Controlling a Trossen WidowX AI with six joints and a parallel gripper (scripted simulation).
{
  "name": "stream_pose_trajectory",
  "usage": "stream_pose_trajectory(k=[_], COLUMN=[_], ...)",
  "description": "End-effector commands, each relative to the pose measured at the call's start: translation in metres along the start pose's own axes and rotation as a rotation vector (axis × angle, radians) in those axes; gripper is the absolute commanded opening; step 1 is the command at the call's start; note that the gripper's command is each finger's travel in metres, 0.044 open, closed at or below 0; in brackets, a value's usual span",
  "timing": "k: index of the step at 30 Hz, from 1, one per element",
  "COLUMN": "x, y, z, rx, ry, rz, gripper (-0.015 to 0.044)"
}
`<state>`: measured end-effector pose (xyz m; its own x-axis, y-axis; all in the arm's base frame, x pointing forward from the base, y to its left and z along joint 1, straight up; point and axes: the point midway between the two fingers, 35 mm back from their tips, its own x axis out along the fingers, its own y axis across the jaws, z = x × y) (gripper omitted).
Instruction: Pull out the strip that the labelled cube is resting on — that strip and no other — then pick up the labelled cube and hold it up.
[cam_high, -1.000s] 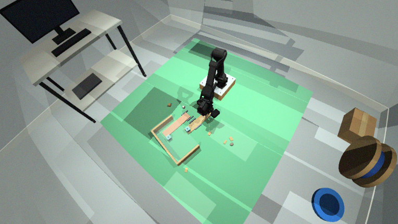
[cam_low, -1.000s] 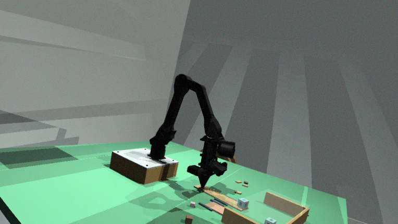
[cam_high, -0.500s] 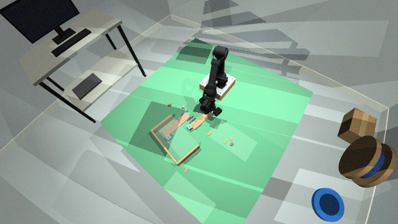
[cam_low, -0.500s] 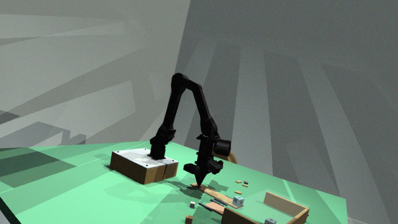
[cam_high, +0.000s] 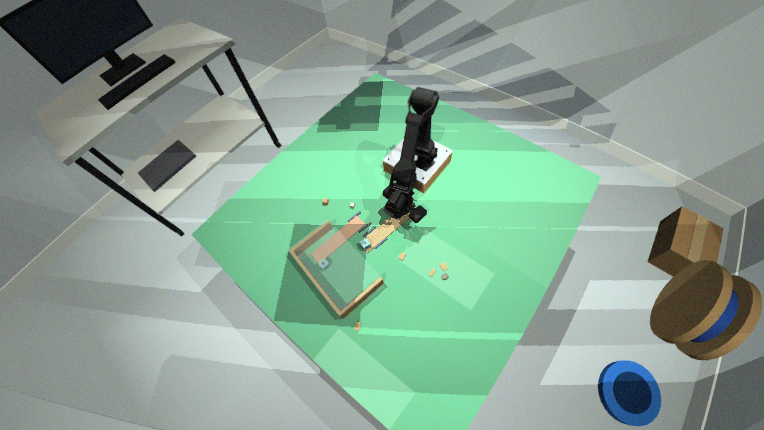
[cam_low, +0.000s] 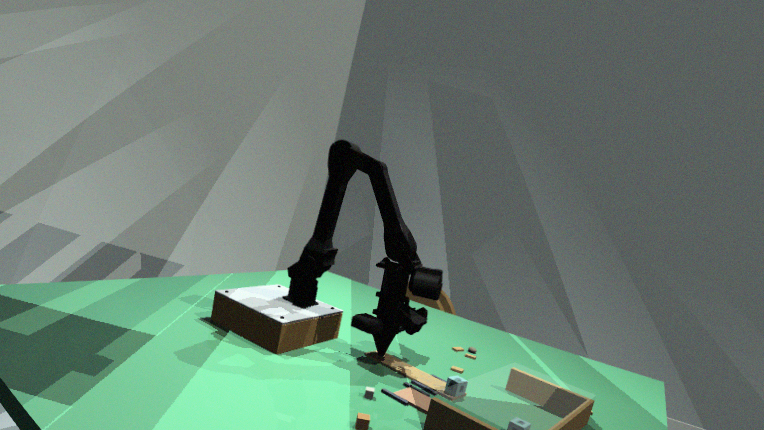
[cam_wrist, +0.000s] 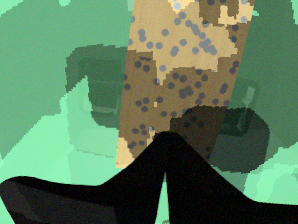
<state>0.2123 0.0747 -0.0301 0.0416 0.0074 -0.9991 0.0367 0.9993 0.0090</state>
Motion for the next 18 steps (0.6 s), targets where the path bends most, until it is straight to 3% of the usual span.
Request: stream_pose_trajectory(k=[1, 13, 18], x=[0.004, 0.004, -0.04], y=[-0.002, -0.002, 0.001], z=[-0.009, -0.009, 0.002], rx=[-0.002, -0.002, -0.002], ry=[0.025, 0.025, 0.022], rz=[-0.005, -0.005, -0.005], gripper=[0.0, 0.0, 0.0])
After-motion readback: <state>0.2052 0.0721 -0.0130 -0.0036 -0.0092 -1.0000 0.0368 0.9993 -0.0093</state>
